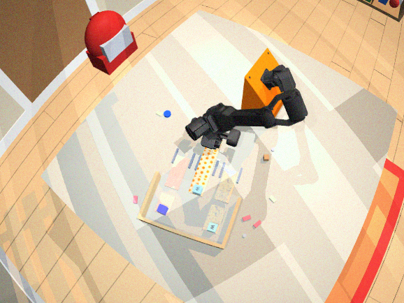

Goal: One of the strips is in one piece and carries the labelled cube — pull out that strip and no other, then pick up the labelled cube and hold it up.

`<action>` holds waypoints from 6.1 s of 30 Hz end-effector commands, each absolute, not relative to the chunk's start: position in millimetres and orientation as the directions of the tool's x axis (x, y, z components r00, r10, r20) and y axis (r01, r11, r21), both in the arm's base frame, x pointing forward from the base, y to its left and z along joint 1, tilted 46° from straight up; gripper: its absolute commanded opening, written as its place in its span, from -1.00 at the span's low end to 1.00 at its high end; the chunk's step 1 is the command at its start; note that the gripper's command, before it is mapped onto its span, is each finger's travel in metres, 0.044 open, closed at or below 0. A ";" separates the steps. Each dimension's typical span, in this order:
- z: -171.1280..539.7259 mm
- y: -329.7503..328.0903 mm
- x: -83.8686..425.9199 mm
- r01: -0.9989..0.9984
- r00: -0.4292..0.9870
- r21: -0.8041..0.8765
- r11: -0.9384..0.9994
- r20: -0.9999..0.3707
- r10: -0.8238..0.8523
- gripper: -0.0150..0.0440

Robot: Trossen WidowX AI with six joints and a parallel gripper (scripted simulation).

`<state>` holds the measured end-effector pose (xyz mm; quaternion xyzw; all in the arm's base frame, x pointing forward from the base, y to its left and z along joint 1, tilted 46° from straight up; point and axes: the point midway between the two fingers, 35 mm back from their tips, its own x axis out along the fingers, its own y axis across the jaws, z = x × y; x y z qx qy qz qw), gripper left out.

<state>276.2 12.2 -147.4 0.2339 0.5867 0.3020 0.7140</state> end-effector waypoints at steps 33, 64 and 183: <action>-160.7 13.2 216.7 -0.149 0.101 0.689 0.709 -0.703 0.704 -0.49; -161.8 12.9 211.3 -0.148 0.100 0.689 0.709 -0.703 0.704 -0.49; -106.1 21.3 422.7 -0.181 0.107 0.684 0.707 -0.701 0.705 0.36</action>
